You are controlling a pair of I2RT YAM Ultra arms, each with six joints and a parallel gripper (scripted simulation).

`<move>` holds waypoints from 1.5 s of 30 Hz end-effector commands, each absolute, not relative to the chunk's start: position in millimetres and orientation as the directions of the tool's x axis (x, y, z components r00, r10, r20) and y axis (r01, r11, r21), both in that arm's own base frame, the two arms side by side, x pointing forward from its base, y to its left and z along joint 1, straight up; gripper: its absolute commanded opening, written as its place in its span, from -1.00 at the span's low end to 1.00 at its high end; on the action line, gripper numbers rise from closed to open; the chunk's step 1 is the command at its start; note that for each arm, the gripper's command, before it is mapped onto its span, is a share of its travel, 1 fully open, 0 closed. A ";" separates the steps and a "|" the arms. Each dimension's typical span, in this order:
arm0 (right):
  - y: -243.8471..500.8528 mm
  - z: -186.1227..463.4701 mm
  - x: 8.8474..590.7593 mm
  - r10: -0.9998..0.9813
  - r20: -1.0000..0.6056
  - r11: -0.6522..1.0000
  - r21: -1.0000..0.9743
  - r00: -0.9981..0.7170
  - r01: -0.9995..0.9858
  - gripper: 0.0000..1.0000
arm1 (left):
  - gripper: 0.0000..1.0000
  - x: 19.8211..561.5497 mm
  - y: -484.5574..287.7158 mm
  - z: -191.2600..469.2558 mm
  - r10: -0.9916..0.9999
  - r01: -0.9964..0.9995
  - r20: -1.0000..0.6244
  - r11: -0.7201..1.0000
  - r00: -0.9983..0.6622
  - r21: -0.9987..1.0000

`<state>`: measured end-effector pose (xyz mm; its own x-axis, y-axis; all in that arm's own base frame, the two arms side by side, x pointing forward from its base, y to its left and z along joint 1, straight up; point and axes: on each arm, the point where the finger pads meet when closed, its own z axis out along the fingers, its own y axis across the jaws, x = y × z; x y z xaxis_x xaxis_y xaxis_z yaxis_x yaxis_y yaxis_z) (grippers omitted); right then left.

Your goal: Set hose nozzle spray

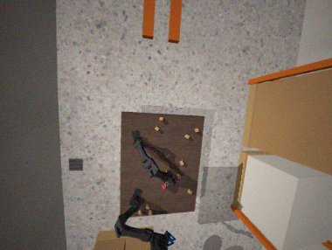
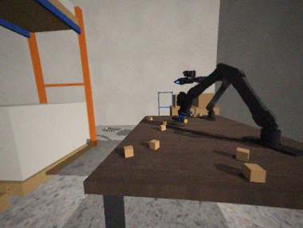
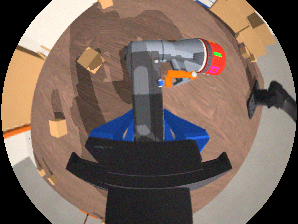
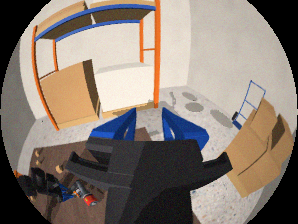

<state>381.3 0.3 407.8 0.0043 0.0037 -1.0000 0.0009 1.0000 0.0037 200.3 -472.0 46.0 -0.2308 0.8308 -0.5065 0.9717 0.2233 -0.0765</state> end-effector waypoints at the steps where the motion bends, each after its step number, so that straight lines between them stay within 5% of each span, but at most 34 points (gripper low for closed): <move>1: 4.4 438.1 376.4 -0.001 -0.997 1.000 -0.001 0.075 -0.007 -0.26 | -0.28 194.7 -474.3 73.2 0.840 0.969 -0.487 0.170 -0.238 -0.179; 21: 4.4 438.1 376.4 -0.001 -0.997 1.000 -0.001 0.075 -0.007 -0.26 | -0.28 204.8 -494.1 108.3 0.776 0.975 -0.590 0.178 -0.221 -0.131; 45: 4.4 438.1 376.4 -0.001 -0.997 1.000 -0.001 0.075 -0.007 -0.26 | -0.28 200.7 -481.5 41.8 0.802 0.970 -0.547 0.188 -0.241 -0.152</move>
